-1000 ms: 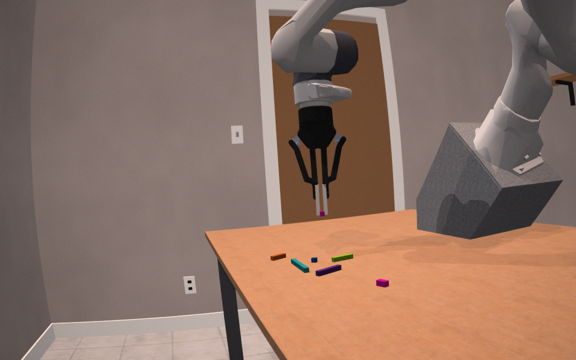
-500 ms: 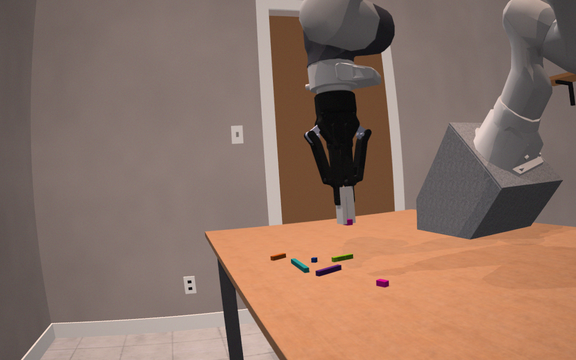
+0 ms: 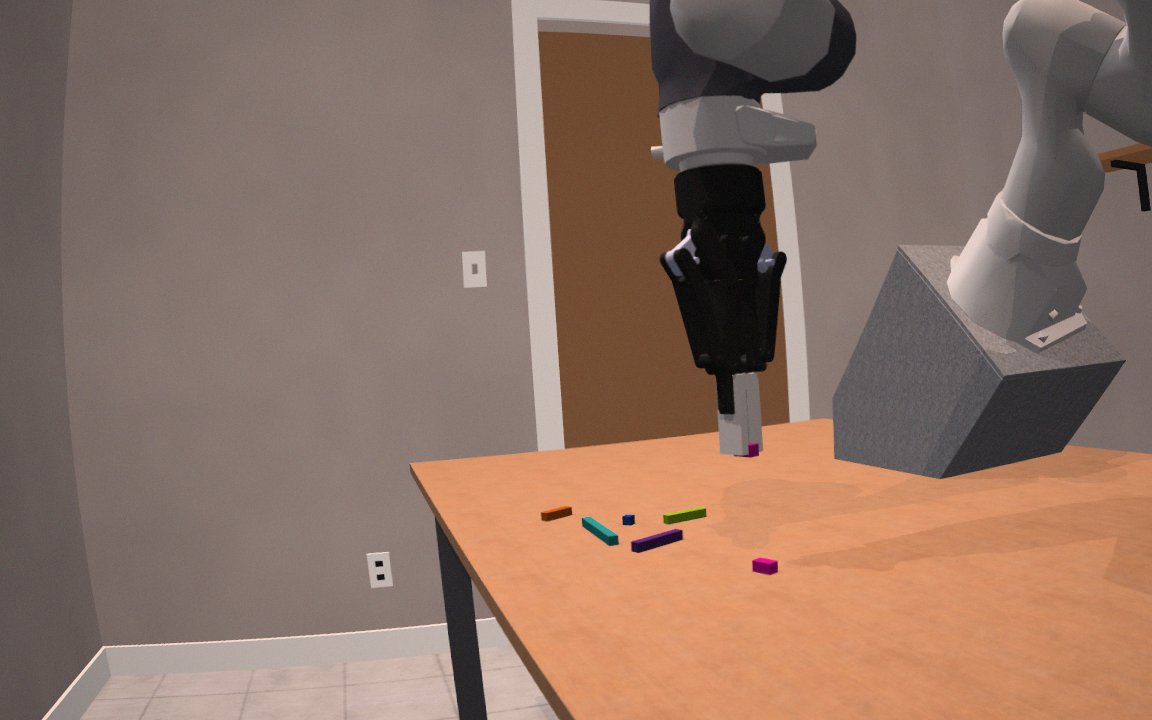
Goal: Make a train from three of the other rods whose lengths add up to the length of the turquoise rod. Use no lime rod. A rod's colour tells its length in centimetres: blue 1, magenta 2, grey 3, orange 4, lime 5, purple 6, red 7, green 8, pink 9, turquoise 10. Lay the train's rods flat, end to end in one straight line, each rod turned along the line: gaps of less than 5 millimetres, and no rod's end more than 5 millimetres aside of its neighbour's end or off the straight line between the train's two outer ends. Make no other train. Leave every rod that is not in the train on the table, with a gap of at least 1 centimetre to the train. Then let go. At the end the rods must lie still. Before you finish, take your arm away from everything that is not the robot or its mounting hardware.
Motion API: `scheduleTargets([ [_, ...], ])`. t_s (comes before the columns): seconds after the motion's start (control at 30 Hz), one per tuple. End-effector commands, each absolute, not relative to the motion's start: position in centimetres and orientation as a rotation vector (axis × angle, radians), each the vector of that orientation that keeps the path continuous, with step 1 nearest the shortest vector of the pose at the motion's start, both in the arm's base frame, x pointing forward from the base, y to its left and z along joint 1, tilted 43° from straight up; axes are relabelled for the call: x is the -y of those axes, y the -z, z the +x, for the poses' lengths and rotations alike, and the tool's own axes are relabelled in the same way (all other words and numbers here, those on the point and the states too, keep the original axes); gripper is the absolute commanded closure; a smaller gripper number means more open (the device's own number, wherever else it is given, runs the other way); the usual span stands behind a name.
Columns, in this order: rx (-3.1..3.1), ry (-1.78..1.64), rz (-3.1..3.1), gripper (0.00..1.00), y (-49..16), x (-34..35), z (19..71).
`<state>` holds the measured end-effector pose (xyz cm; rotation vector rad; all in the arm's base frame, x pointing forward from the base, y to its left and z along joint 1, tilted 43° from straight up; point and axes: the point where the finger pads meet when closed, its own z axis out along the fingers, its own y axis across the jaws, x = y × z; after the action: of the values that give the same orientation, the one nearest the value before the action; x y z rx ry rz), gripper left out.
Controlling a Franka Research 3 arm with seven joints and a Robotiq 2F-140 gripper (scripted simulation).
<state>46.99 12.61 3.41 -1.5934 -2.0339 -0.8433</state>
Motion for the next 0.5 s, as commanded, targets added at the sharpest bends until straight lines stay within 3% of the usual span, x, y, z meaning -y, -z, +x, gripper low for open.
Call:
scheduleTargets([
  [0.0, 2.091, 0.855, -1.564, 0.97, -3.21, -12.27, 47.04],
  [0.47, 2.091, 0.855, -1.564, 0.97, -2.49, -12.93, 47.09],
])
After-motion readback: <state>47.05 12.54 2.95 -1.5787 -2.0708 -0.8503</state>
